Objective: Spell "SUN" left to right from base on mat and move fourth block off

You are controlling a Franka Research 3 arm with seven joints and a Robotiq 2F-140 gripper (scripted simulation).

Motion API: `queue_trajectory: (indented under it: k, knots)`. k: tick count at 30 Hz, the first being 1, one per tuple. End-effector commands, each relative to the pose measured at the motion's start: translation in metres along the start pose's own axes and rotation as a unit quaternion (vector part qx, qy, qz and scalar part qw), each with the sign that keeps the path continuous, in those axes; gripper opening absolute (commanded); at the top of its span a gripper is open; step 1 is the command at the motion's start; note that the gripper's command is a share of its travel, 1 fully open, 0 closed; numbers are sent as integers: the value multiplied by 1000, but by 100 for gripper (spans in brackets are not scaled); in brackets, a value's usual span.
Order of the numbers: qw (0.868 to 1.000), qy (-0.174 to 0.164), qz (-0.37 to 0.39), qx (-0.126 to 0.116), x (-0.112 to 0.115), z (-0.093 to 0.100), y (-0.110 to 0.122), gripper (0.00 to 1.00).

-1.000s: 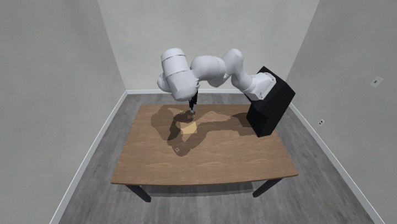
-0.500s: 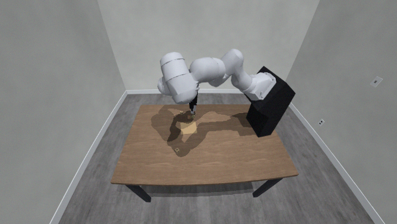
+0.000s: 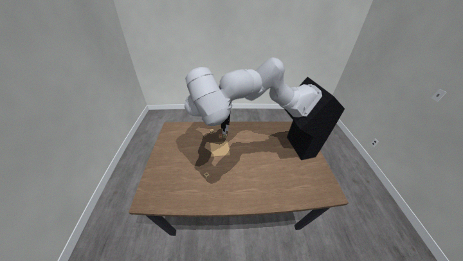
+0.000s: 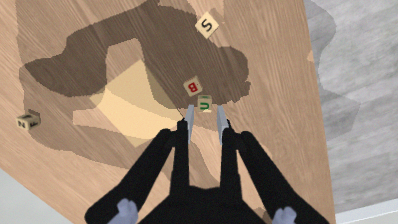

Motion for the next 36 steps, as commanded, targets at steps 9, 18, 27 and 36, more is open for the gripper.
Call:
queue_trajectory:
  k: [9,18,27,36]
  knots:
    - [1000,3,2,-2,-1,-13,-1,25]
    - [1000,3,2,-2,-1,-18,-1,25]
    - [1000,3,2,-2,-1,-18,-1,25]
    - [1000,3,2,-2,-1,-18,-1,25]
Point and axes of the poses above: the point where the finger pads meet when closed, its own z axis back along the fingers, its own y axis across the jaws, x = y × z, the point moved 9 cm from there along z, back along the fingers, and after that the axes turned 3 degrees about z, right-handed, at the moved point
